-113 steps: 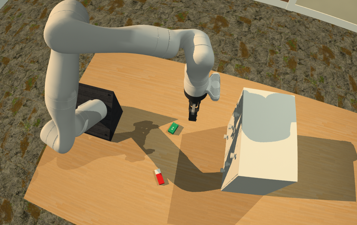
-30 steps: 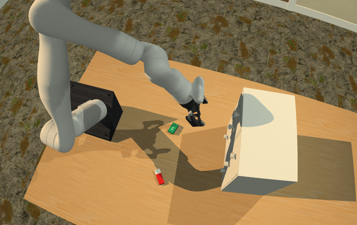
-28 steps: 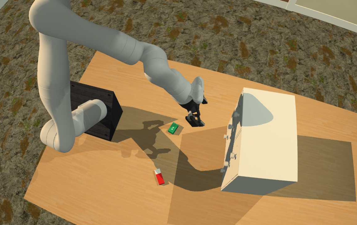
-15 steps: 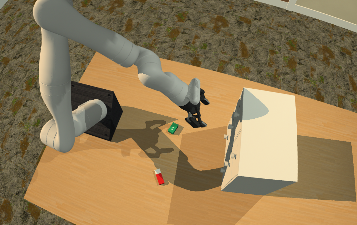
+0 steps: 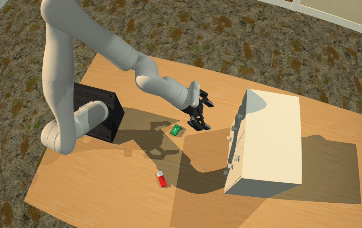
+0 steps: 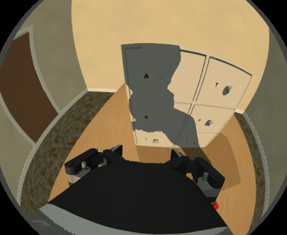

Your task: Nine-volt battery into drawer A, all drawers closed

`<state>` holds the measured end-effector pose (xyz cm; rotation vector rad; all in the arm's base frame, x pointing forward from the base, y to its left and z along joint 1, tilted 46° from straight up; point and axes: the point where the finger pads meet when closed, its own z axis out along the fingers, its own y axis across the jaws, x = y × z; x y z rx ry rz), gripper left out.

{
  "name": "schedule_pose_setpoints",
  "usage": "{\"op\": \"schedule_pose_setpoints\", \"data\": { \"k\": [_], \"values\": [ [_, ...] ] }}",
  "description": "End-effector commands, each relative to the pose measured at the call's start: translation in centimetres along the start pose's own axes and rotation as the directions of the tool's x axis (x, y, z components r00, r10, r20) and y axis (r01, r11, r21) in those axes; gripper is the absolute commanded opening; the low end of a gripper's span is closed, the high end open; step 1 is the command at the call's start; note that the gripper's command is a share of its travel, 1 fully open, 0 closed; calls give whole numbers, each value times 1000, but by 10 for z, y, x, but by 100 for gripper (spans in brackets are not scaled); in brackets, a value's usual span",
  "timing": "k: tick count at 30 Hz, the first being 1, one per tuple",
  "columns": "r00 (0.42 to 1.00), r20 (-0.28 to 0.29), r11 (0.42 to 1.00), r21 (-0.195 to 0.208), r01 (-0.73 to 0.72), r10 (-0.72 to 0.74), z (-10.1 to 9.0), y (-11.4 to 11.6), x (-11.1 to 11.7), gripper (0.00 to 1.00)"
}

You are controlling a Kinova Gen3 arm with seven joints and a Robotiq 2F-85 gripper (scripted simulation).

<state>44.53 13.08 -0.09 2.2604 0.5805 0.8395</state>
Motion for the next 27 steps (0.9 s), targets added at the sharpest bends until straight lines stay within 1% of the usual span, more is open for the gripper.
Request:
{"op": "schedule_pose_setpoints", "data": {
  "k": [1, 3, 5, 20, 22, 27],
  "values": [
    [1000, -14, 1000, -9, 9, -10, 3, 2, -4, 100],
    [1000, -29, 1000, -9, 9, -10, 5, 2, -4, 100],
    [1000, -29, 1000, -9, 9, -10, 5, 2, -4, 100],
    [990, -138, 1000, -9, 10, -11, 16, 2, -5, 100],
    [990, -138, 1000, -9, 10, -11, 16, 2, -5, 100],
    [985, -173, 1000, -10, 9, -11, 20, 2, -5, 100]
  ]
}}
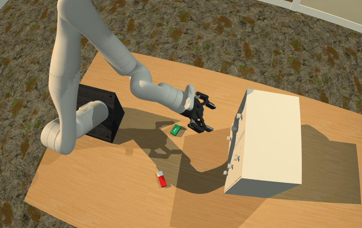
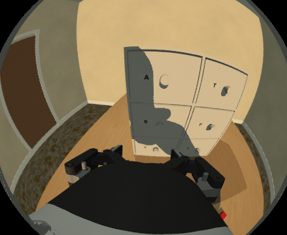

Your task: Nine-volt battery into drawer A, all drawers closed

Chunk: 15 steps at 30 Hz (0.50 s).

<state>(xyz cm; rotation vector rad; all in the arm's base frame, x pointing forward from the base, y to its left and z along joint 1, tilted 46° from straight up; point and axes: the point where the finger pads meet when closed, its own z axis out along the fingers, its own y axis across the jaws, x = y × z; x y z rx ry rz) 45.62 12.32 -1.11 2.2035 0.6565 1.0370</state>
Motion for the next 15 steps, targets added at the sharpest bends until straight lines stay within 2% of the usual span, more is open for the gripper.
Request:
{"op": "schedule_pose_setpoints", "data": {
  "k": [1, 15],
  "values": [
    [1000, -12, 1000, -8, 11, -11, 3, 2, -5, 100],
    [995, -95, 1000, -8, 11, -12, 12, 2, -6, 100]
  ]
}}
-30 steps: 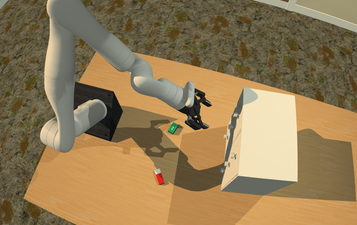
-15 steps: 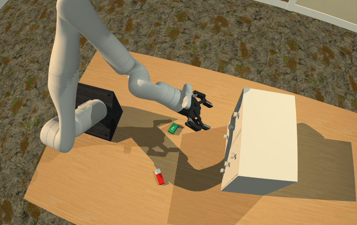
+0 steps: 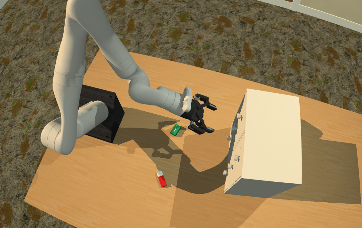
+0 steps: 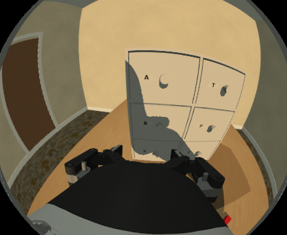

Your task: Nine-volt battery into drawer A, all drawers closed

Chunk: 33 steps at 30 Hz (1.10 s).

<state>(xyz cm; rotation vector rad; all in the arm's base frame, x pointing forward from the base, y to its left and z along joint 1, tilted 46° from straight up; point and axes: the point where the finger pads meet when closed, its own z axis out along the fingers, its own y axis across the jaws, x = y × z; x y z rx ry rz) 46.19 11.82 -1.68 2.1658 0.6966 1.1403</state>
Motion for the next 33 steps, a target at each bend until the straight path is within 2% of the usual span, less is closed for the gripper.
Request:
{"op": "schedule_pose_setpoints", "data": {
  "k": [1, 12, 33],
  "values": [
    [1000, -12, 1000, -6, 10, -10, 3, 2, -4, 100],
    [997, -79, 1000, -6, 10, -11, 10, 2, -6, 100],
    [987, -162, 1000, -6, 10, -11, 18, 2, -9, 100]
  ]
}}
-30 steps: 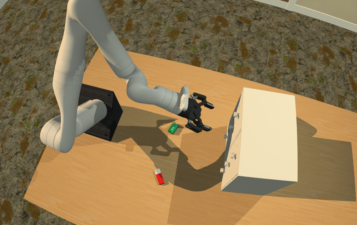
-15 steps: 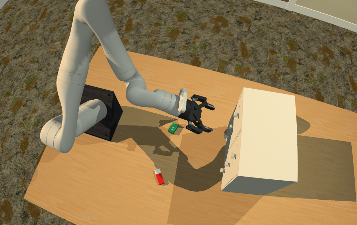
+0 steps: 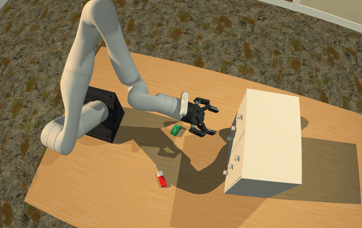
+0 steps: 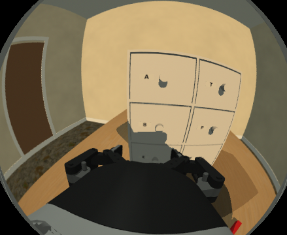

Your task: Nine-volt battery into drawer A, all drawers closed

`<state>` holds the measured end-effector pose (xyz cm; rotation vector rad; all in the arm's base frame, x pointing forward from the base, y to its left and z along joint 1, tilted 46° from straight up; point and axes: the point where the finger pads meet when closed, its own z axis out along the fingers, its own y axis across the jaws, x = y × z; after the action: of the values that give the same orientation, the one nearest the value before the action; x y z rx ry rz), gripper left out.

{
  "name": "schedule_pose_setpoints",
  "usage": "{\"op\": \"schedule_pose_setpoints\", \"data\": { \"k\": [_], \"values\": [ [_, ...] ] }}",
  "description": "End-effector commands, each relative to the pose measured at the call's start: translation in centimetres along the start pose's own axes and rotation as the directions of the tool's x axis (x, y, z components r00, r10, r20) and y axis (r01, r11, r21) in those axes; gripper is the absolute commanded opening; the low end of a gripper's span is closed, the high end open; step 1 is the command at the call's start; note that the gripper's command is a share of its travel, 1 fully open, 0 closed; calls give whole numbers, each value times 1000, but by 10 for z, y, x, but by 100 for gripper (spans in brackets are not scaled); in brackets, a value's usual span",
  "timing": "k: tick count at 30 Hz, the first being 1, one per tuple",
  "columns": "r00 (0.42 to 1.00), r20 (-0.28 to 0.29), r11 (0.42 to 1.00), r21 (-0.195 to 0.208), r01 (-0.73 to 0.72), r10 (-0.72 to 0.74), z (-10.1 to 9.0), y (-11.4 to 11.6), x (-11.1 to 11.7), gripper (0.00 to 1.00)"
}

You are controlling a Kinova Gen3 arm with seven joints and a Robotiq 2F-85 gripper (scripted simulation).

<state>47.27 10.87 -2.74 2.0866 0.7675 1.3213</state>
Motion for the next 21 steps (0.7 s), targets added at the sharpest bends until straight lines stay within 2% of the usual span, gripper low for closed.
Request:
{"op": "schedule_pose_setpoints", "data": {
  "k": [1, 21],
  "values": [
    [1000, -7, 1000, -2, 7, -7, 2, 1, -2, 100],
    [998, -57, 1000, -2, 7, -7, 6, 1, -5, 100]
  ]
}}
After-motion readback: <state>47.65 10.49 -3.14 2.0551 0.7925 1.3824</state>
